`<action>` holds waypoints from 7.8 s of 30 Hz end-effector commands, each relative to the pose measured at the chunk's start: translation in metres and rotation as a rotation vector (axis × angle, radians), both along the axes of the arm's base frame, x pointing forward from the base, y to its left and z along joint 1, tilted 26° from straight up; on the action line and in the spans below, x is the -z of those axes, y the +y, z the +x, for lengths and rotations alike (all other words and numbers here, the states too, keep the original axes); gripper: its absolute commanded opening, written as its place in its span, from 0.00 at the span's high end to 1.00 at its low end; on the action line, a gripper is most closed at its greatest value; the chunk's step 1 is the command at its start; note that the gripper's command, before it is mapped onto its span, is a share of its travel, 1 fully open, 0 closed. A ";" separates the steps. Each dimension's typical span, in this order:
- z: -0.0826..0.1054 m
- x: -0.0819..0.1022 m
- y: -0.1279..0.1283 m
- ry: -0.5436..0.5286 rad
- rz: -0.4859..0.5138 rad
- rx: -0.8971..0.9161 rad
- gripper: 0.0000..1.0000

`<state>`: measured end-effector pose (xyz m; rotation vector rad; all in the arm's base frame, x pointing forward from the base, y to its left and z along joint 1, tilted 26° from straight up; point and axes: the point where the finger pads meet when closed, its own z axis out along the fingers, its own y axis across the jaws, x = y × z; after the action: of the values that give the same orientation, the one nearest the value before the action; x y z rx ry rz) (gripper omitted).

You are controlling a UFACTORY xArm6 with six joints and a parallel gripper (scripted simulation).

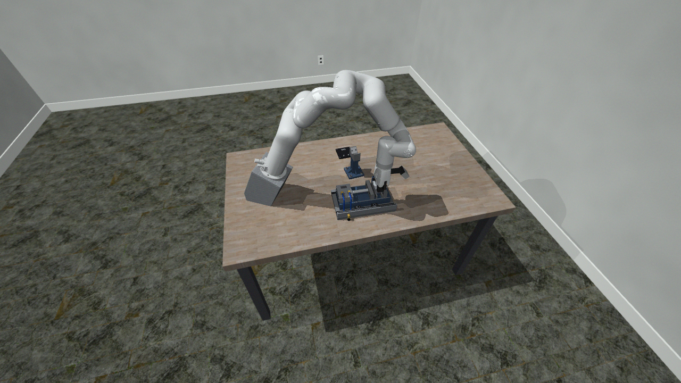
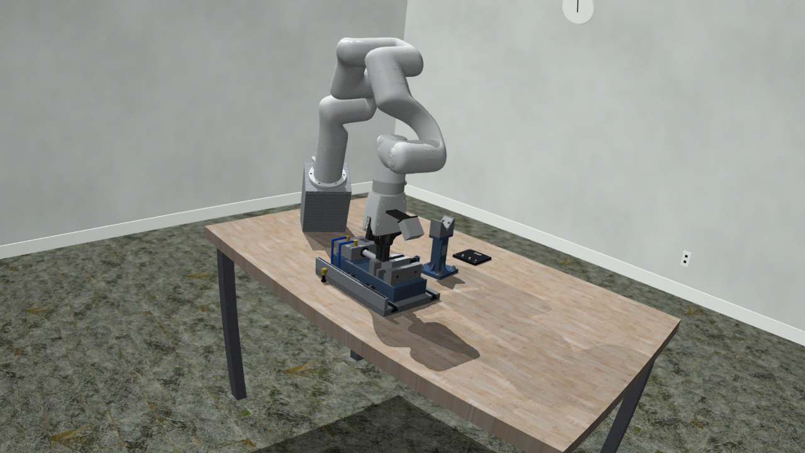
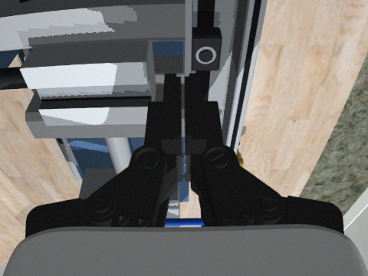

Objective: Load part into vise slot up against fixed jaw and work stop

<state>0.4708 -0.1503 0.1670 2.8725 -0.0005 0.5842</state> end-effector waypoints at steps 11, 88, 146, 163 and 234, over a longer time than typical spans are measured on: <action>0.001 -0.002 0.000 -0.003 -0.001 0.000 1.00; 0.005 0.007 -0.002 -0.003 -0.001 0.000 1.00; 0.005 0.009 0.008 -0.003 -0.001 0.000 1.00; 0.005 0.010 0.011 -0.003 -0.001 0.000 1.00; 0.005 0.007 -0.002 -0.003 -0.001 0.000 1.00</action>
<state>0.4744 -0.1509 0.1571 2.8737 0.0001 0.5821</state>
